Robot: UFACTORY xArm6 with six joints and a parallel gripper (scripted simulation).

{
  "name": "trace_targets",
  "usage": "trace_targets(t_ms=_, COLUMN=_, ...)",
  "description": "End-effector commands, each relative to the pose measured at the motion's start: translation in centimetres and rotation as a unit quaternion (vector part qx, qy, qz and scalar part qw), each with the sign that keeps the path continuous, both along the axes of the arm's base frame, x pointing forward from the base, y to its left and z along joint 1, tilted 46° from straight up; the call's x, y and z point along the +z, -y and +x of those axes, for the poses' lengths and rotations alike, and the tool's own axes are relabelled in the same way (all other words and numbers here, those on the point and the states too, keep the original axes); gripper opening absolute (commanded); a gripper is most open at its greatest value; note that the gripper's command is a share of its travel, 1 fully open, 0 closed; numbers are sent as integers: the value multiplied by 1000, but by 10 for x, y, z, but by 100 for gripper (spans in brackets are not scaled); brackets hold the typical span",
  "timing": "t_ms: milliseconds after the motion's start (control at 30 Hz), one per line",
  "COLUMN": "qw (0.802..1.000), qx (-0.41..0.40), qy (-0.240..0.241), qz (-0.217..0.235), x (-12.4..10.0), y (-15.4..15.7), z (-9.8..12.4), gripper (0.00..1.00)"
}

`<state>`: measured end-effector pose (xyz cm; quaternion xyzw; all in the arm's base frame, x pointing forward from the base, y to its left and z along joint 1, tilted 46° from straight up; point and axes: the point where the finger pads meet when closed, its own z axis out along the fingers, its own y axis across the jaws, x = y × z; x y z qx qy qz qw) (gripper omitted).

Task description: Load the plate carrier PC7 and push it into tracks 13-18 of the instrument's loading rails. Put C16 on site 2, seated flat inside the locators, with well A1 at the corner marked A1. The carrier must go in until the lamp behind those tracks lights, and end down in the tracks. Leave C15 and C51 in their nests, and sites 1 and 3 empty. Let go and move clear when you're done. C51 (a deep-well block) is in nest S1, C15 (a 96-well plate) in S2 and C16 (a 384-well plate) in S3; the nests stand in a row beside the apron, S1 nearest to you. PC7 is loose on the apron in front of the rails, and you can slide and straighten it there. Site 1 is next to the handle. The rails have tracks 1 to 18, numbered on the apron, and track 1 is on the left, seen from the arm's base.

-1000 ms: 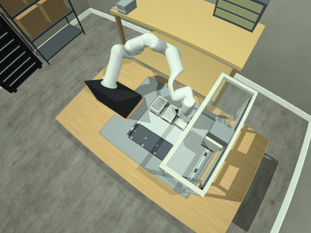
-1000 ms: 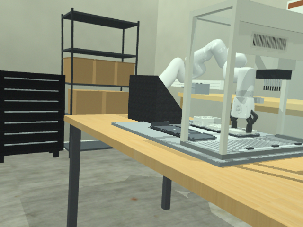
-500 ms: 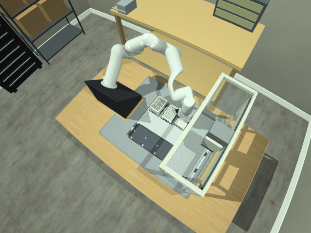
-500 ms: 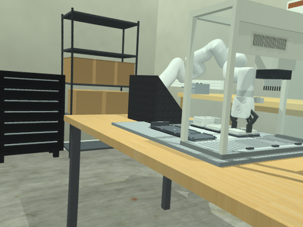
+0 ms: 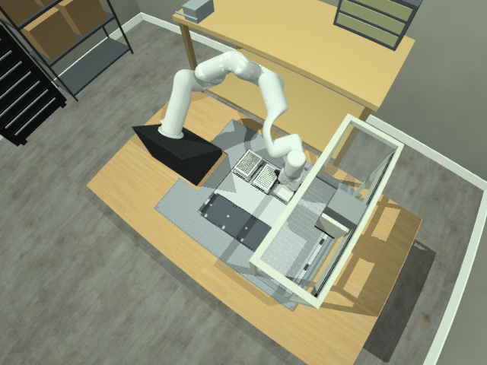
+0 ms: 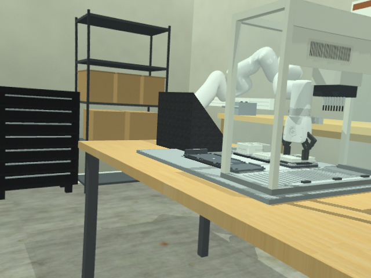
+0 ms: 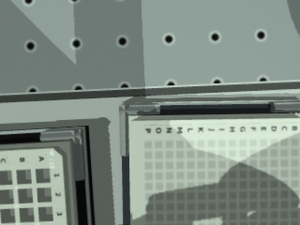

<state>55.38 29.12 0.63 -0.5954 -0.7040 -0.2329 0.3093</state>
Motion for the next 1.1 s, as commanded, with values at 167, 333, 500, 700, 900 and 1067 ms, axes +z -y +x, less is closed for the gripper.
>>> trace_targets(t_ms=167, qw=1000, qx=-1, qy=2, qz=0, x=6, y=5, z=3, gripper=0)
trace_targets(t_ms=333, qw=1000, qx=-1, qy=2, qz=0, x=8, y=7, z=3, gripper=0)
trace_targets(t_ms=500, qw=1000, qx=-1, qy=2, qz=0, x=9, y=8, z=3, gripper=0)
trace_targets(t_ms=700, qw=1000, qx=-1, qy=2, qz=0, x=10, y=10, z=4, gripper=0)
trace_targets(t_ms=900, qw=1000, qx=-1, qy=2, qz=0, x=17, y=17, z=5, gripper=0)
trace_targets(t_ms=1067, qw=1000, qx=-1, qy=2, qz=0, x=21, y=20, z=6, gripper=0)
